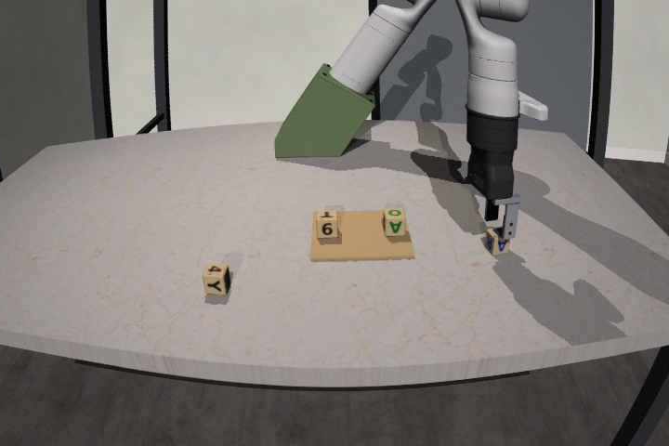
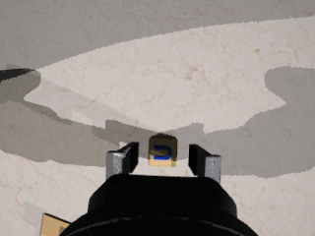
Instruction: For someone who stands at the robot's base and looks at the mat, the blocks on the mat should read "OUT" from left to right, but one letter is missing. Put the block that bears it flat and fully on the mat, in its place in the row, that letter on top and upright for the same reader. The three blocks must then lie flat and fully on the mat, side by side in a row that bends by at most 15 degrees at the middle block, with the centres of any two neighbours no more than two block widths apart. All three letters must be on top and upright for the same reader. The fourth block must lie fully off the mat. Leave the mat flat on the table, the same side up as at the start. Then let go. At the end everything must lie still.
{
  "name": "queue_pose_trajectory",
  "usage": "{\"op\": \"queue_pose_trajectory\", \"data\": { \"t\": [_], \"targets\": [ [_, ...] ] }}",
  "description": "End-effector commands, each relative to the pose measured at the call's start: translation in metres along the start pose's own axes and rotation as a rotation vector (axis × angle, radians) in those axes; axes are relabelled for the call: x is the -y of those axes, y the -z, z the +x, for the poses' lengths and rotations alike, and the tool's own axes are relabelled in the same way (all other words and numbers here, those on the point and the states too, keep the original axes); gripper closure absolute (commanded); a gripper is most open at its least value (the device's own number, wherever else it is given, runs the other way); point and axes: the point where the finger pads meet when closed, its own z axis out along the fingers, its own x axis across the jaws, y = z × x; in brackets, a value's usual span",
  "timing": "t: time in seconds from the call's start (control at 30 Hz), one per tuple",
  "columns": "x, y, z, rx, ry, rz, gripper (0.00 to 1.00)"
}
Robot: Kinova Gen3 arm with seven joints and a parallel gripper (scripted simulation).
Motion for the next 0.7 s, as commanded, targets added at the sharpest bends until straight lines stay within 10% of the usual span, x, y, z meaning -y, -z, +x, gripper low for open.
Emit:
{"op": "queue_pose_trajectory", "data": {
  "t": [0.0,0.67],
  "targets": [
    [0.0,-0.003,0.0,0.0,0.0,0.0,0.0],
    [0.0,-0.034,0.0,0.0,0.0,0.0,0.0]
  ]
}}
